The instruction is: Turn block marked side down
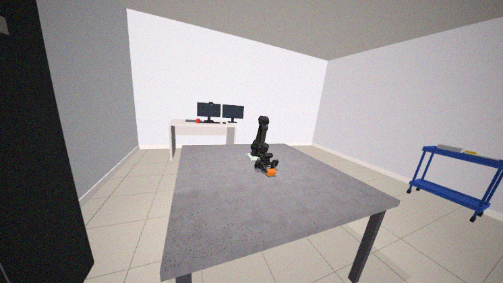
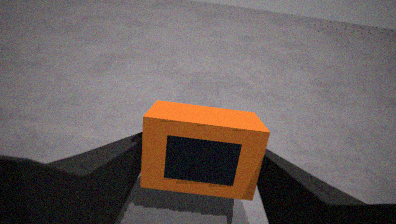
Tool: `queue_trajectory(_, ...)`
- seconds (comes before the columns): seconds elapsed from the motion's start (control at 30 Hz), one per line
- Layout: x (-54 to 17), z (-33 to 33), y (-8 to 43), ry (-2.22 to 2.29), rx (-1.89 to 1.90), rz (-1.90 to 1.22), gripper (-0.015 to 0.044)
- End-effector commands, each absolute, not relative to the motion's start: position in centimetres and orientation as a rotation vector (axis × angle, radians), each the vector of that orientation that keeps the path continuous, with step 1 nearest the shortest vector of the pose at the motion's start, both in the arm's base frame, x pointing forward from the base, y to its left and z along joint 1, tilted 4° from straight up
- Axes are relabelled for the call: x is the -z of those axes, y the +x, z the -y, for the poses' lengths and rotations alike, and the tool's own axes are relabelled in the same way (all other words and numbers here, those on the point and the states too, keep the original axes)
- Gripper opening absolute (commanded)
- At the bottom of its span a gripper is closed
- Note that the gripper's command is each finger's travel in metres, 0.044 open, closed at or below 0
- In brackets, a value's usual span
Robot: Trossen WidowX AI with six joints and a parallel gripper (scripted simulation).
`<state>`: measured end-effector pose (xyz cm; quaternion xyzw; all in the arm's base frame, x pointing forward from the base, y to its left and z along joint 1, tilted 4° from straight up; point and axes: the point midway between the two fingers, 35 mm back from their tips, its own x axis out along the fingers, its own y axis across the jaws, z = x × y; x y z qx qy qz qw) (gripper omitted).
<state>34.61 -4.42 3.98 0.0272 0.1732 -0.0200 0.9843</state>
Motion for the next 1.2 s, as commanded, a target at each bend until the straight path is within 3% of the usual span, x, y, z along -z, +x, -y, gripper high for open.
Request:
queue_trajectory(0.0, -3.98, 4.34, 34.61, 0.06, 0.036, -0.347, 0.0289)
queue_trajectory(0.2, -3.98, 4.34, 34.61, 0.06, 0.036, -0.347, 0.044)
queue_trajectory(1.17, -3.98, 4.34, 34.61, 0.06, 0.036, -0.347, 0.044)
